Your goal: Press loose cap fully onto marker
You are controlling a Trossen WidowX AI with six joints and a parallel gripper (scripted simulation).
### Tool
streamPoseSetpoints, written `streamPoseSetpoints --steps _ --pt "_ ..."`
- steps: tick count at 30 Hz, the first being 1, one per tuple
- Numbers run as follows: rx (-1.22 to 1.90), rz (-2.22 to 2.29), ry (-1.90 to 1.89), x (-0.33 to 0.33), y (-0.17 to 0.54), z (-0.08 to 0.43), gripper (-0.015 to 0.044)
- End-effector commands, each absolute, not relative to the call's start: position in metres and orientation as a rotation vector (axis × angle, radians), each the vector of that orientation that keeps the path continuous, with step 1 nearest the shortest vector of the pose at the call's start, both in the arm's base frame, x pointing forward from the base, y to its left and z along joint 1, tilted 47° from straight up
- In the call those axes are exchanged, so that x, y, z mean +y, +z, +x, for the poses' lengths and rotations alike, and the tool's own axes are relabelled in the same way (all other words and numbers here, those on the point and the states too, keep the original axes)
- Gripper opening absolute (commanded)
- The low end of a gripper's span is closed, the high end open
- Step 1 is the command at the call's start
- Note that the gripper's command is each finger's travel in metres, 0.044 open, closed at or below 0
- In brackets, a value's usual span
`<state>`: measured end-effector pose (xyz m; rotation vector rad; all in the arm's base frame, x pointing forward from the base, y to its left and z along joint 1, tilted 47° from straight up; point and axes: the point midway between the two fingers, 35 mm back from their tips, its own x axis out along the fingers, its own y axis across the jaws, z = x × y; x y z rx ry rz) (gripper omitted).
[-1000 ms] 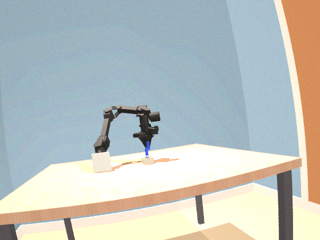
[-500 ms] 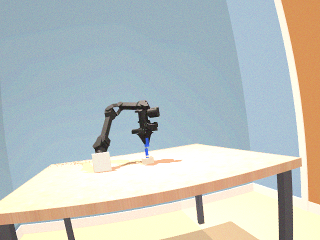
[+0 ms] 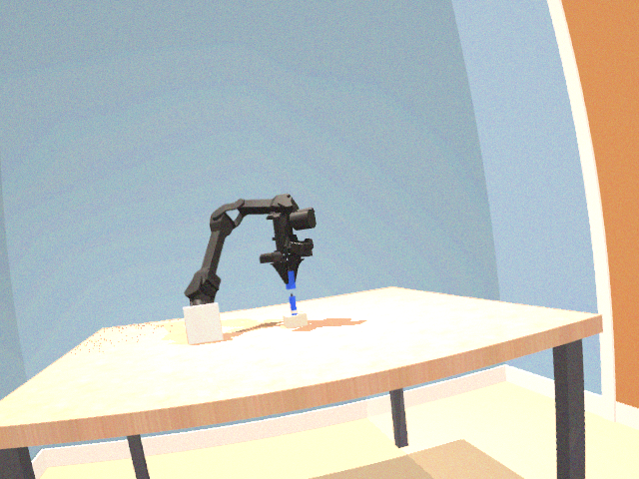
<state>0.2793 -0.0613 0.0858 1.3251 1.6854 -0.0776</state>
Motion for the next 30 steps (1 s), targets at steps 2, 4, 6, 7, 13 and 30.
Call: streamPoseSetpoints --steps 2,4,6,7,13,30 --pt "1.686 1.32 -0.073 -0.06 0.083 0.279 0.0" --pt "1.686 1.32 -0.073 -0.059 0.082 0.279 0.0" --pt "1.685 1.32 -0.074 -0.057 0.08 0.279 0.0" --pt "1.685 1.32 -0.074 -0.056 0.079 0.279 0.0" --pt "1.685 1.32 -0.074 -0.05 0.072 0.28 0.0" --pt "1.685 1.32 -0.073 -0.03 0.053 0.282 0.0"
